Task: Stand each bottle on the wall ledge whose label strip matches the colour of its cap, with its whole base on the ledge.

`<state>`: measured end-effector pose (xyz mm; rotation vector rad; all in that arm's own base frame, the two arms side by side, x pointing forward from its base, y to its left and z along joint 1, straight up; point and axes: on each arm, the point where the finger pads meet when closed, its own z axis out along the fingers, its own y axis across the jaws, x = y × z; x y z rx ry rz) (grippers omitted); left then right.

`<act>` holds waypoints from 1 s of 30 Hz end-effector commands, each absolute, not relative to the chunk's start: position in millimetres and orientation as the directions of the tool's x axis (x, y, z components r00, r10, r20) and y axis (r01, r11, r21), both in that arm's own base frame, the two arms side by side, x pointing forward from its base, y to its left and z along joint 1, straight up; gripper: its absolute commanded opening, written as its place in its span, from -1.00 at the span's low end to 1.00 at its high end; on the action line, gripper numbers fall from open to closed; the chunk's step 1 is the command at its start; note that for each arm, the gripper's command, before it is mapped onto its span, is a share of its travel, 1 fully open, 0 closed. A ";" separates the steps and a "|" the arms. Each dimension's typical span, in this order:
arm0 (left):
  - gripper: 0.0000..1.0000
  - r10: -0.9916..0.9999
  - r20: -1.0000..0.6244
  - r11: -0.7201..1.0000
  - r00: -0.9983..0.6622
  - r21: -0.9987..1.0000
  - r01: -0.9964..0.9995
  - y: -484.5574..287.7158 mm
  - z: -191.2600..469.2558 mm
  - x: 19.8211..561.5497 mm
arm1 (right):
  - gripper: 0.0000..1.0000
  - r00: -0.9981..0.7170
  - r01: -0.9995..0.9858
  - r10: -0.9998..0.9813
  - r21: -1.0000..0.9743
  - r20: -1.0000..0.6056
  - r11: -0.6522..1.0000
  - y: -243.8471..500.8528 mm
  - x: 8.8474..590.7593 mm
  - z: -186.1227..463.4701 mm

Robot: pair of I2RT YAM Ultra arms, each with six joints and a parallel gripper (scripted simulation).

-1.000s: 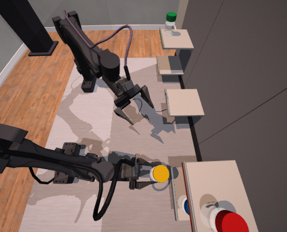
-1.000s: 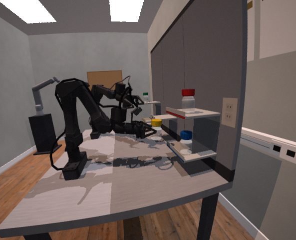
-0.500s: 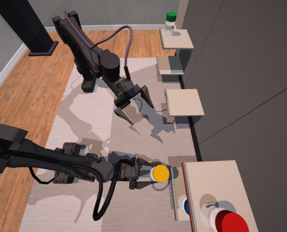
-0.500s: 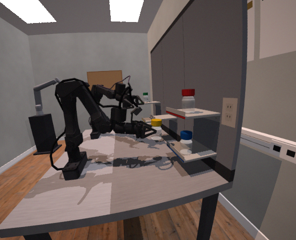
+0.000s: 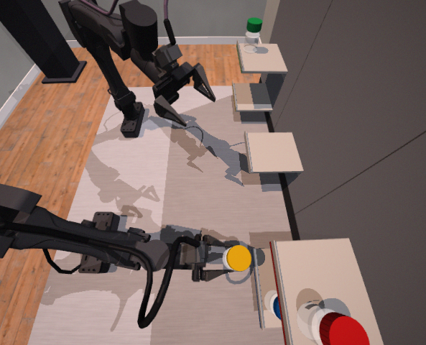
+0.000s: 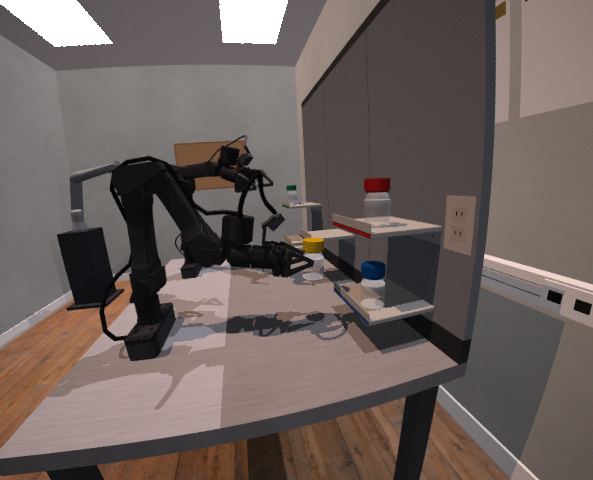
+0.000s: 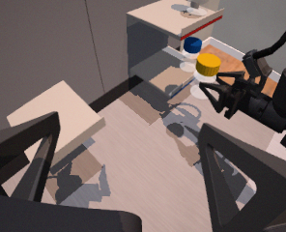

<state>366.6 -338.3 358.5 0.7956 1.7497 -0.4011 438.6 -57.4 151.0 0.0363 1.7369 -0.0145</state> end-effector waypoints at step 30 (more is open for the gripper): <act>1.00 0.257 -0.952 0.815 -0.169 0.120 0.566 -181.4 423.0 274.3 | 0.00 -0.160 0.140 0.031 0.008 -0.987 0.990 -65.8 437.0 232.7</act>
